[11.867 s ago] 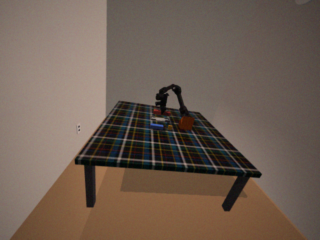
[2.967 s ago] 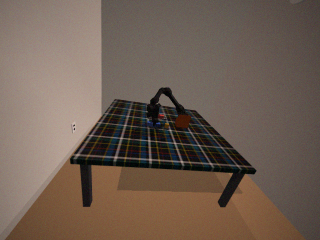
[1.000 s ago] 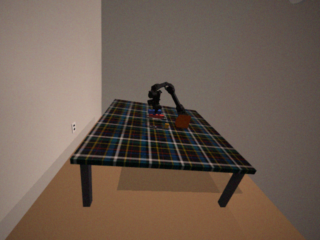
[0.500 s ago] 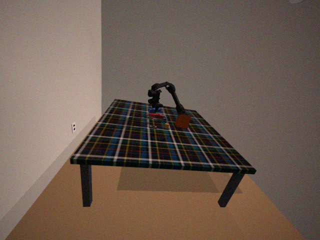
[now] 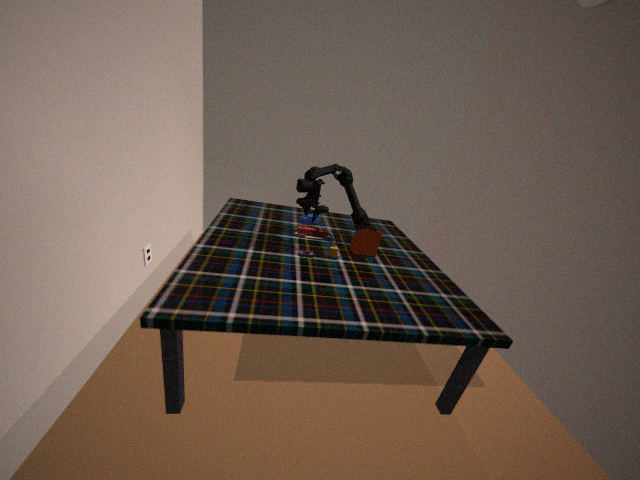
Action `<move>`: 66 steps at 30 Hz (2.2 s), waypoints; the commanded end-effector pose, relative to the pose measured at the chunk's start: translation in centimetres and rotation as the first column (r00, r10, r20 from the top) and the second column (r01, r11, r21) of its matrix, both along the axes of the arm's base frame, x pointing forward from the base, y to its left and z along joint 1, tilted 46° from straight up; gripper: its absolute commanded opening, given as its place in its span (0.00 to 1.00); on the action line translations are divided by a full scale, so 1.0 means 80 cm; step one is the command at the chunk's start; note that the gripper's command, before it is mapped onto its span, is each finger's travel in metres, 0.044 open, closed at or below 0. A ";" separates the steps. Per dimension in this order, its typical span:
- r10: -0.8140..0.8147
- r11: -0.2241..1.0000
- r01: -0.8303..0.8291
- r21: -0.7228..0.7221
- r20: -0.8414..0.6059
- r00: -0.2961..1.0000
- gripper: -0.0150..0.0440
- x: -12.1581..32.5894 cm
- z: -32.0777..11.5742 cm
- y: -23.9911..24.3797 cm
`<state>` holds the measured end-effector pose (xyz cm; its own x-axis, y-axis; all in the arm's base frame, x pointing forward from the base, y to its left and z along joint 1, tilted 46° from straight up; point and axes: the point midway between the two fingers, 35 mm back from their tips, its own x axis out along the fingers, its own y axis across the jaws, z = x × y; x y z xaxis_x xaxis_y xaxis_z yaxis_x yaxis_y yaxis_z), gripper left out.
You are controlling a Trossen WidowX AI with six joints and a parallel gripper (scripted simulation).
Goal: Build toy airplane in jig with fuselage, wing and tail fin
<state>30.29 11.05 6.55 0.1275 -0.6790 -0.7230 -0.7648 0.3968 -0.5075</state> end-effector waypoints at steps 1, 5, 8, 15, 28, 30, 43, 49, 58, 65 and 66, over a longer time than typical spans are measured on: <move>0.060 0.998 -0.060 -0.009 -0.043 0.997 0.25 -0.003 0.012 -0.015; 0.109 0.994 -0.111 -0.016 -0.091 0.990 0.25 -0.007 0.020 -0.028; 0.145 0.989 -0.149 -0.020 -0.127 0.981 0.25 -0.010 0.026 -0.039; 0.228 0.971 -0.239 -0.024 -0.213 0.950 0.25 -0.019 0.039 -0.063; 0.365 0.917 -0.398 -0.014 -0.371 0.854 0.25 -0.040 0.058 -0.107; 0.383 0.907 -0.420 -0.010 -0.394 0.835 0.25 -0.044 0.060 -0.113; 0.466 0.846 -0.533 0.019 -0.513 0.721 0.30 -0.065 0.071 -0.146; 0.466 0.846 -0.533 0.019 -0.513 0.721 0.57 -0.065 0.071 -0.146; 0.466 0.846 -0.533 0.019 -0.513 0.721 0.59 -0.065 0.071 -0.146; 0.466 0.846 -0.533 0.019 -0.513 0.721 0.59 -0.065 0.071 -0.146; 0.466 0.846 -0.533 0.019 -0.513 0.721 0.59 -0.065 0.071 -0.146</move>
<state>25.02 -0.59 12.13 0.1280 -0.7005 -0.7021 -0.9885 -0.1479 -0.0326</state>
